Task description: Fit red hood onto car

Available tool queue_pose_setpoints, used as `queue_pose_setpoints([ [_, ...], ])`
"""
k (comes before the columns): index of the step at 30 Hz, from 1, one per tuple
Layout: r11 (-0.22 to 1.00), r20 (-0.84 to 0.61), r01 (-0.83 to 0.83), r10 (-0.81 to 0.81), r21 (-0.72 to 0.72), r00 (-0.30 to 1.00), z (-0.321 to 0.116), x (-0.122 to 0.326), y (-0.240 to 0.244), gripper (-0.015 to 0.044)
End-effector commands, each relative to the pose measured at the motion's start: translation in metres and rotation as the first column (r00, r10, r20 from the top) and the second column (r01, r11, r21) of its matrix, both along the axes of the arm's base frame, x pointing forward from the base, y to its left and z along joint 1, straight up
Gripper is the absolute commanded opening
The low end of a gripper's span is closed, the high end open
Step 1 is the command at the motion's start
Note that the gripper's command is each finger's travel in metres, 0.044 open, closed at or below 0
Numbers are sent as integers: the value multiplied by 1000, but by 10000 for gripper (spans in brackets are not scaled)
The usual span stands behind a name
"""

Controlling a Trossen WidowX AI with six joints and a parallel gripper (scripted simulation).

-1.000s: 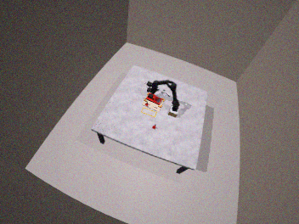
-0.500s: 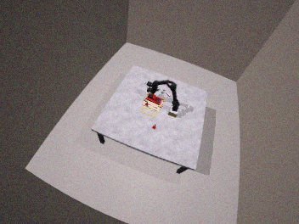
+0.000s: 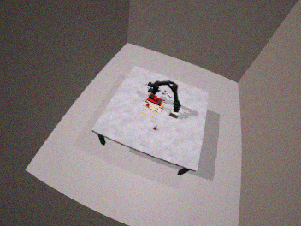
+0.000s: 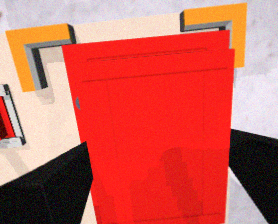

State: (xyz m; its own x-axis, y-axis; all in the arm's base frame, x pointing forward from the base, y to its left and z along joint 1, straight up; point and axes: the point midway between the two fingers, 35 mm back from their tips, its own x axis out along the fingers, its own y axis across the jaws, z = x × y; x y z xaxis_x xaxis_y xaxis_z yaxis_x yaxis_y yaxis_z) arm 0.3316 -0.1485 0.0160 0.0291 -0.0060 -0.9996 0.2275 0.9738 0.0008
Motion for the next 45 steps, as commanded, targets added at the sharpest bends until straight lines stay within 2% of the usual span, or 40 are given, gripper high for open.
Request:
queue_pose_setpoints([
  [1, 1000, 0, -1, 1, 0, 1000, -1, -1, 0, 0],
  [45, 1000, 2, 0, 0, -2, 1000, -14, -1, 0, 0],
])
